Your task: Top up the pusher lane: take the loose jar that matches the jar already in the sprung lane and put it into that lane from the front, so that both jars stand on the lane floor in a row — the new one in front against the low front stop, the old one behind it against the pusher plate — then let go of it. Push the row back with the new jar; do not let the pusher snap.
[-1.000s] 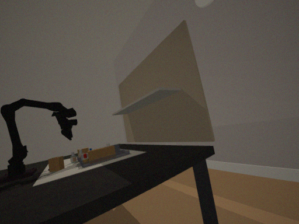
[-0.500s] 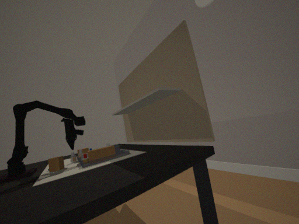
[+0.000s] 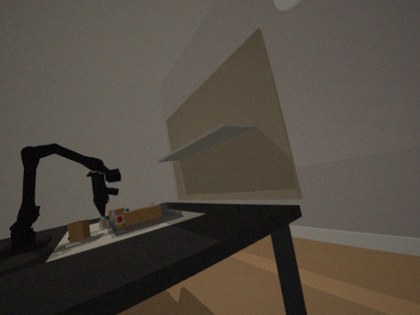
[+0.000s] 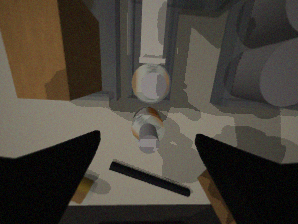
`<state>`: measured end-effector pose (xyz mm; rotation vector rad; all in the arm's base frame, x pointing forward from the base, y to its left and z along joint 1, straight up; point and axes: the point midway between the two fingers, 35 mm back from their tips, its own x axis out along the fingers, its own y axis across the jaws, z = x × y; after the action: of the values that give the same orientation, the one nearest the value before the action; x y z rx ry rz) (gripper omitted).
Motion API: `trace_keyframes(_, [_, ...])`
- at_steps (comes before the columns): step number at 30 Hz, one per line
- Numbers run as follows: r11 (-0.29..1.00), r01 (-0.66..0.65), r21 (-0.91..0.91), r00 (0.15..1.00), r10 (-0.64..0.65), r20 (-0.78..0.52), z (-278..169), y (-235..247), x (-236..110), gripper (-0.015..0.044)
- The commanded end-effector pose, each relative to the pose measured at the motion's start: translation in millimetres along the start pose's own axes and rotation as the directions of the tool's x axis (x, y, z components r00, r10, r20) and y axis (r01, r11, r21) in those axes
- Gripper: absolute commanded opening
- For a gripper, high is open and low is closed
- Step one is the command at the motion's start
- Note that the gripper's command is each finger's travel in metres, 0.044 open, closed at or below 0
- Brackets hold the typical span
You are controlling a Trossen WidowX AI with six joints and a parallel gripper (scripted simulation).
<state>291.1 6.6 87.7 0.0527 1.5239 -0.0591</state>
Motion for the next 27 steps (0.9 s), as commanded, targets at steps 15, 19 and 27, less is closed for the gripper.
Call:
trace_keyframes(15, [1.000,-0.002,-0.004,1.000,0.002,-0.013,-2.3,0.3,31.0,0.0440])
trace_keyframes(19, [1.000,-0.002,-0.004,1.000,0.002,-0.013,-2.6,0.3,34.9,0.0440])
trace_keyframes(27, [1.000,-0.002,-0.004,1.000,0.002,-0.013,-2.6,0.3,34.9,0.0230])
